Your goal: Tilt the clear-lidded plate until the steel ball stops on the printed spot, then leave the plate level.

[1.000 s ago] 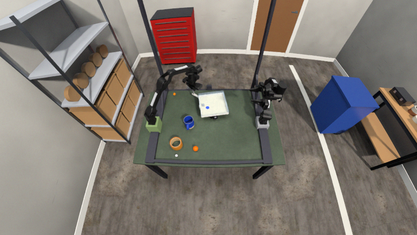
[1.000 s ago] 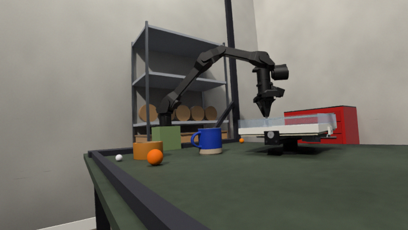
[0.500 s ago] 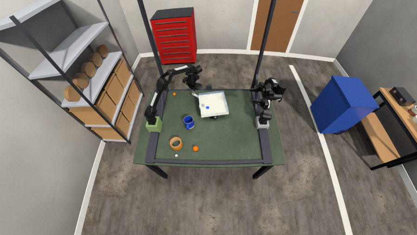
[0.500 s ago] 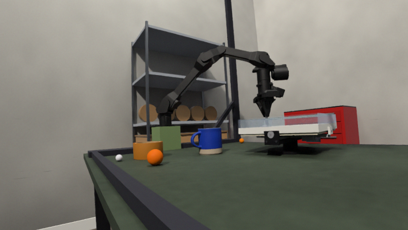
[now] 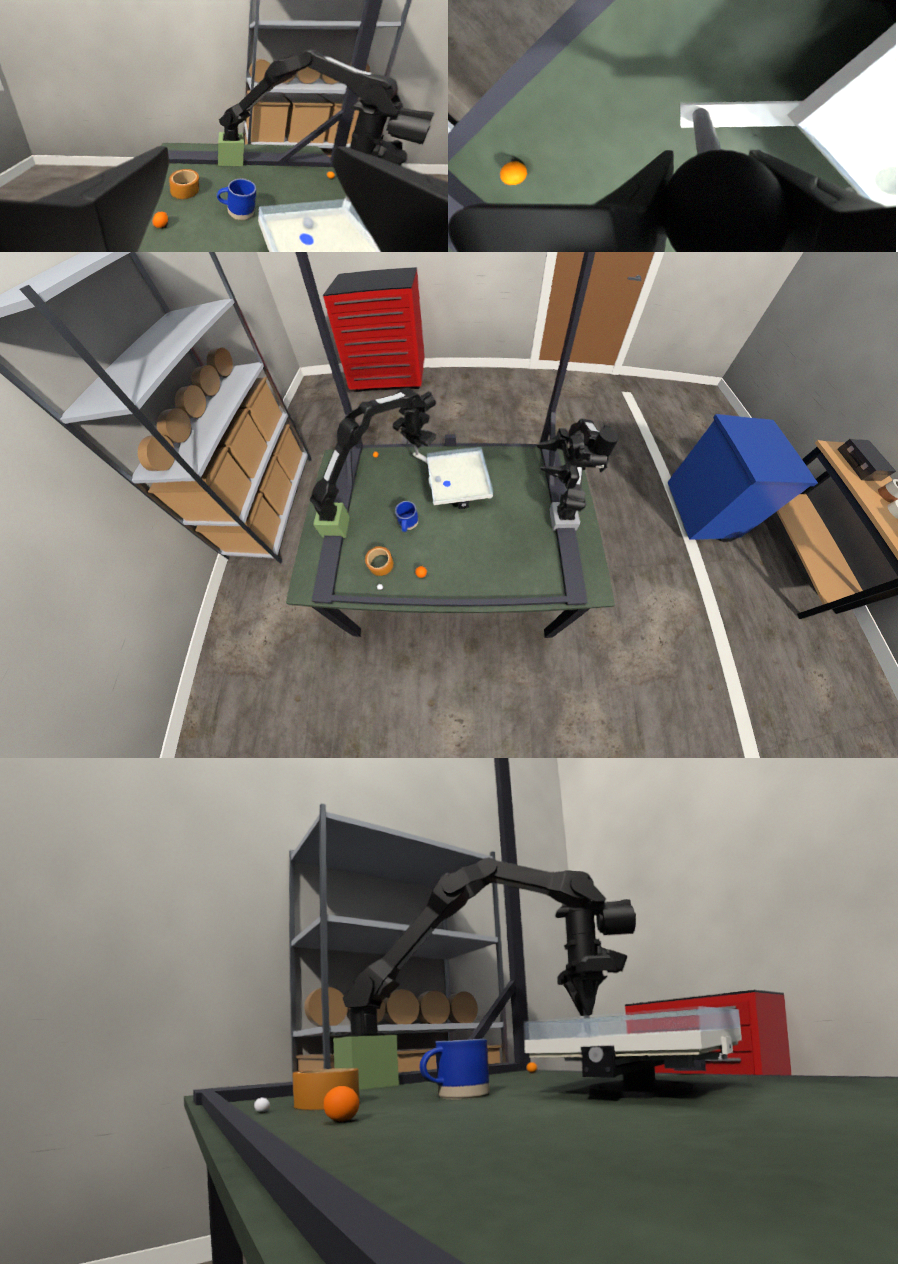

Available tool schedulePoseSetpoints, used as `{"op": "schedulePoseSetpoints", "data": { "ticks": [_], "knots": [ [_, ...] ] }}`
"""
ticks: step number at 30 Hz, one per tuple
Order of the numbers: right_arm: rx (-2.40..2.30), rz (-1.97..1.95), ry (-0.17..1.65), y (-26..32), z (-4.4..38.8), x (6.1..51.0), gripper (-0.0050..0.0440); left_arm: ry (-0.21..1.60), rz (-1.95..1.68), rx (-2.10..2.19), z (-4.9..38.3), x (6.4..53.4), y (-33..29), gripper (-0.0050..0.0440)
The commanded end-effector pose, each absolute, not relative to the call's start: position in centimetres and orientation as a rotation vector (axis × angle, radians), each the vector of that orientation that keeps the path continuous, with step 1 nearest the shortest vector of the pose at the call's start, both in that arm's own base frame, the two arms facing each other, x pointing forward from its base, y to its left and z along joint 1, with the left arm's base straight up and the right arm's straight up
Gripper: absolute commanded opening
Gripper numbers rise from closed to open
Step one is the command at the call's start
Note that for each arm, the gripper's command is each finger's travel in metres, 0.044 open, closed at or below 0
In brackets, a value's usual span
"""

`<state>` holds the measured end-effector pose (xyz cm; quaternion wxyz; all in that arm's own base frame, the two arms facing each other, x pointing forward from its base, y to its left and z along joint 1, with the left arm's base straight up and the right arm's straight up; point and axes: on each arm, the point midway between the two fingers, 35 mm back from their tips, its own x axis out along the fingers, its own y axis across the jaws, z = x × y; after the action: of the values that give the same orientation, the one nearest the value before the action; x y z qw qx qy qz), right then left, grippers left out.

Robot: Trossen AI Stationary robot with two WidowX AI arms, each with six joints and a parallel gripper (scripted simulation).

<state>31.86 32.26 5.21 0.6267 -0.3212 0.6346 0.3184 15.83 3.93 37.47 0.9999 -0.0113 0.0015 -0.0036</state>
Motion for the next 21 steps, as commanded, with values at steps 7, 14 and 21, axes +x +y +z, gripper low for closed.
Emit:
{"op": "schedulePoseSetpoints", "data": {
  "ticks": [7,14,21],
  "knots": [
    [-0.718,0.743,1.401,33.04,6.92,32.44,-0.0050,0.000,-0.007,0.000,38.09,15.79,3.87,0.0400],
    [-0.718,0.743,1.401,33.04,6.95,32.46,-0.0050,0.000,-0.007,0.000,38.09,15.79,3.87,0.0400],
    [-0.718,0.743,1.400,33.03,7.01,32.50,-0.0050,0.000,-0.007,0.000,38.09,15.79,3.87,0.0400]
  ]
}}
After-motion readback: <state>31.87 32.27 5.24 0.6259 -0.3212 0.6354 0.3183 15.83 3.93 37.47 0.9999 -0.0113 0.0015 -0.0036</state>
